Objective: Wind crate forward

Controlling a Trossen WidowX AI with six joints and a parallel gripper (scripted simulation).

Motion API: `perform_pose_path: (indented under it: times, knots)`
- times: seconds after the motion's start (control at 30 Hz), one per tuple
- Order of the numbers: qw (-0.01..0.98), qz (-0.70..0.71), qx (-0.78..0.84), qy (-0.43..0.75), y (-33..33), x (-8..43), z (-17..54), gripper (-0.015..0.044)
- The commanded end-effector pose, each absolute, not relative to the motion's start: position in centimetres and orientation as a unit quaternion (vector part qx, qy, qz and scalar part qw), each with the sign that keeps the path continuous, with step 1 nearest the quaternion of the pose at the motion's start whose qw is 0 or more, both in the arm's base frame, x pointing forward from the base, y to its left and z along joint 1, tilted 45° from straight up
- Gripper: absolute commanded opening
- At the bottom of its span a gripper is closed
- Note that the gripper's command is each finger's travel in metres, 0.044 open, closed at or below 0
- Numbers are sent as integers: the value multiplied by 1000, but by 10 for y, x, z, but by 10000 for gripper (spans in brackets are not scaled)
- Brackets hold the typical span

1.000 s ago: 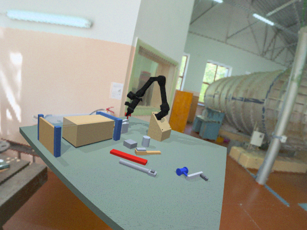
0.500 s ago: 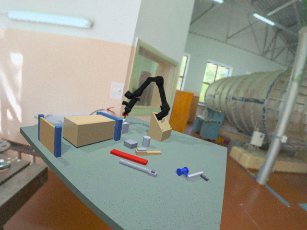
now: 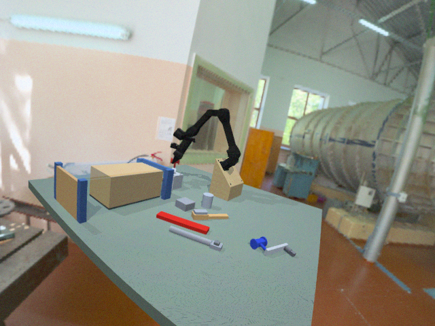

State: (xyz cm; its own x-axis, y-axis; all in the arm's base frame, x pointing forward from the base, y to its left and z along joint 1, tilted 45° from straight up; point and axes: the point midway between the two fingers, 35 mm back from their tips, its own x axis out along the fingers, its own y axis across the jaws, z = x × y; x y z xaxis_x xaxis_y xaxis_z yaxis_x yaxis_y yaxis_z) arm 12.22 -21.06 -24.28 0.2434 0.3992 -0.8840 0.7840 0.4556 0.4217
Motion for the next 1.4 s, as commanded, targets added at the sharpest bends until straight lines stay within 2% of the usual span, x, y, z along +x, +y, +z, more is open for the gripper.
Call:
perform_pose_path:
  times: [0.0,1.37]
  knots:
    - [623,-152,492,589,-218,137,-250,0]
    - [625,-151,493,587,-229,197,-261,0]
